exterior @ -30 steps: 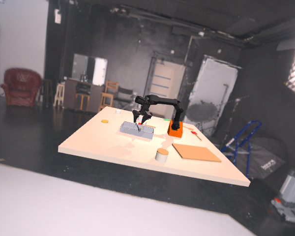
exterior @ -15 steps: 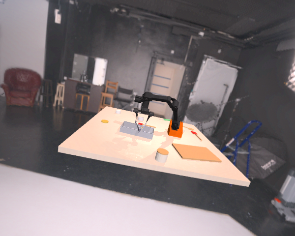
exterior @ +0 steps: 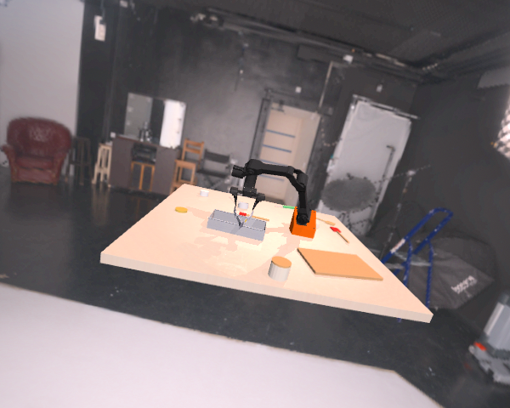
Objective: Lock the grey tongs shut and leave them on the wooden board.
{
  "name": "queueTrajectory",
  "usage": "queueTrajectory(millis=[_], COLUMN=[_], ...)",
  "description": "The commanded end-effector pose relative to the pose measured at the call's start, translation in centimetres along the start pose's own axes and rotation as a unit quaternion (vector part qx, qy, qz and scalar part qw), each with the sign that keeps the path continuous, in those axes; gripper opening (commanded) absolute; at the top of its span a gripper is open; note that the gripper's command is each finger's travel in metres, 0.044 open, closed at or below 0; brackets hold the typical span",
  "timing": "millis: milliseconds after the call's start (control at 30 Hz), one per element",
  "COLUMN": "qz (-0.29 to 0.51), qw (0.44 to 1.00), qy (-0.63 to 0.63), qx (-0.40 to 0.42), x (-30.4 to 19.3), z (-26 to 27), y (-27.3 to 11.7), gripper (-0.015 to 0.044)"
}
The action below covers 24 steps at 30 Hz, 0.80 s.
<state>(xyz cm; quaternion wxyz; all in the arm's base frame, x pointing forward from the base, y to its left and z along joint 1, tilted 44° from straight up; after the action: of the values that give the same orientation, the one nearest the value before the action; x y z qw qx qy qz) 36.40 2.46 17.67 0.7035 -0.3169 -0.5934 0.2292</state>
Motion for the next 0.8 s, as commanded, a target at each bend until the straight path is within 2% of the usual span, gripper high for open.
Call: queueTrajectory(millis=[0, 767], qz=[0.002, 0.002], qw=[1.0, 1.0], qy=[0.003, 0.003], qx=[0.003, 0.002], x=[-0.1, -0.1], z=[0.0, -0.2], y=[0.7, 4.4], gripper=[0.044, 0.044])
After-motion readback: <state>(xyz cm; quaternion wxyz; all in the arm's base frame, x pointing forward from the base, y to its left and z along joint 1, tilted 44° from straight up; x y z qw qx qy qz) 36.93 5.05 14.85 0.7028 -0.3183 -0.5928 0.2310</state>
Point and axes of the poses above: the point midway between the two fingers, 35 mm back from their tips, its own y axis out along the fingers, its own z axis across the jaws, x = y × z, the point moved 2 cm from there along -y, back along the fingers, and after that the axes turned 8 degrees about y, right-handed, at the moved point
